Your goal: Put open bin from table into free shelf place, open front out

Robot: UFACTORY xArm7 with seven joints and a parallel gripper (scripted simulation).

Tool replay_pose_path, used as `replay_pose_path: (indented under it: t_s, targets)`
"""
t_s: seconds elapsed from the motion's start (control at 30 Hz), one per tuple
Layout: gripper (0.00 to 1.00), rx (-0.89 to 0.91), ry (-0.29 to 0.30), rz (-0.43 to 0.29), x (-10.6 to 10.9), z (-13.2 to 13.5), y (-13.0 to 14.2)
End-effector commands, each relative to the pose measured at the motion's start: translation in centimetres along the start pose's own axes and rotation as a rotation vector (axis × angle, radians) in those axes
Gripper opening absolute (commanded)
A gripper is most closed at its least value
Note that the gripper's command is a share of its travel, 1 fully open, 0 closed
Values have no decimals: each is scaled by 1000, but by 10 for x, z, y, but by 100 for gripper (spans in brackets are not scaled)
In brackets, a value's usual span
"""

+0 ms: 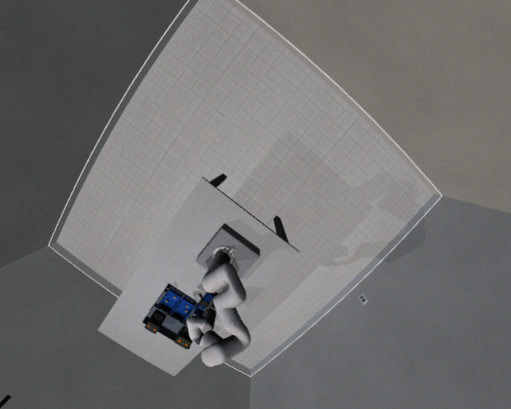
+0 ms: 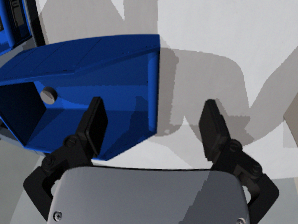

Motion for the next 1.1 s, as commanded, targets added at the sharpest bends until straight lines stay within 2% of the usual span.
replay_pose_path:
  t_s: [0.0,0.7,0.87,1.07]
  targets:
    - [100,-1,-2,-1,1,-1,0]
    - [100,-1,-2,-1,3,-1,0]
    - [100,-1,-2,-1,-7,-2,0]
    - [100,-1,-2,-1,-7,-2,0]
Point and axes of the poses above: the point where the finger pads meet when closed, its own x axis back along the fingers, its own z axis across the jaws, y = z × x, the point moved 2 cm from there along x, back along the fingers, and after that the axes turned 1 degree about x, right-handed, at the moved point
